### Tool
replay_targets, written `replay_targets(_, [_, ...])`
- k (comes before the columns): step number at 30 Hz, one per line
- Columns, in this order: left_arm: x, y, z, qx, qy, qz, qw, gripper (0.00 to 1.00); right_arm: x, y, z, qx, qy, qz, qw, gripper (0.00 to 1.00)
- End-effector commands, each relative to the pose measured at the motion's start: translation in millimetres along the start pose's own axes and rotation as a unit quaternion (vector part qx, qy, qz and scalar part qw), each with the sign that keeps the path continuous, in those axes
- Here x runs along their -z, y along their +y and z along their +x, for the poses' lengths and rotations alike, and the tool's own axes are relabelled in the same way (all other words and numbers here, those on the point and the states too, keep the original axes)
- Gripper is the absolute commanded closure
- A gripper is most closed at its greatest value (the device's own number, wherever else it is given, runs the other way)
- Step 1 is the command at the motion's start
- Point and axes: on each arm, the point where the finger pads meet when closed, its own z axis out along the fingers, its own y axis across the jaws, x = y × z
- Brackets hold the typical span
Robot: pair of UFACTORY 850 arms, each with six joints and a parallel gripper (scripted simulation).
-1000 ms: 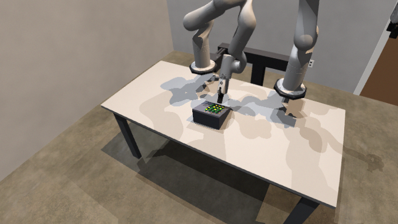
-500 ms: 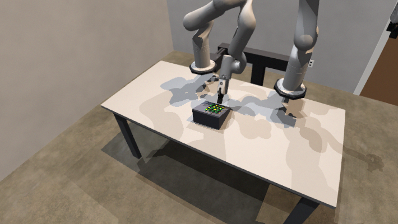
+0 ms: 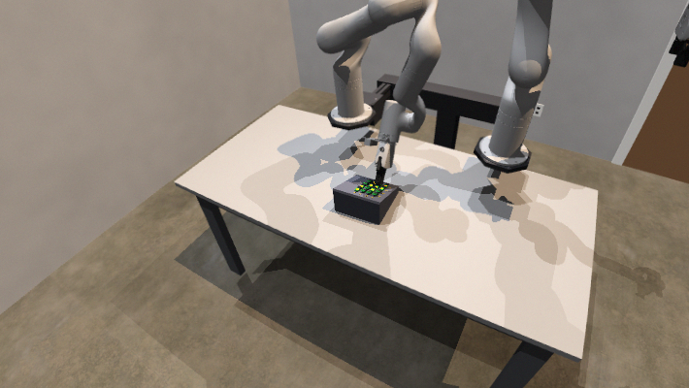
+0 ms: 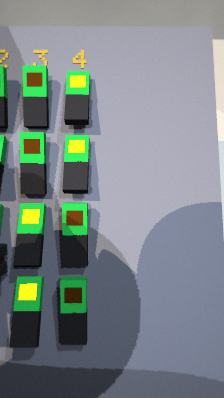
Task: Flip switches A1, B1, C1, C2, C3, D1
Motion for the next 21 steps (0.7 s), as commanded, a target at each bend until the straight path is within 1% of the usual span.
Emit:
replay_targets(1, [0.7, 0.0, 0.3, 0.0, 0.001, 0.0, 1.0, 0.0, -0.3, -0.4, -0.4, 0.0, 0.0, 0.0, 1.0, 1.0])
replay_targets(21, [0.7, 0.0, 0.3, 0.0, 0.001, 0.0, 1.0, 0.0, -6.0, -0.4, -0.4, 0.0, 0.0, 0.0, 1.0, 1.0])
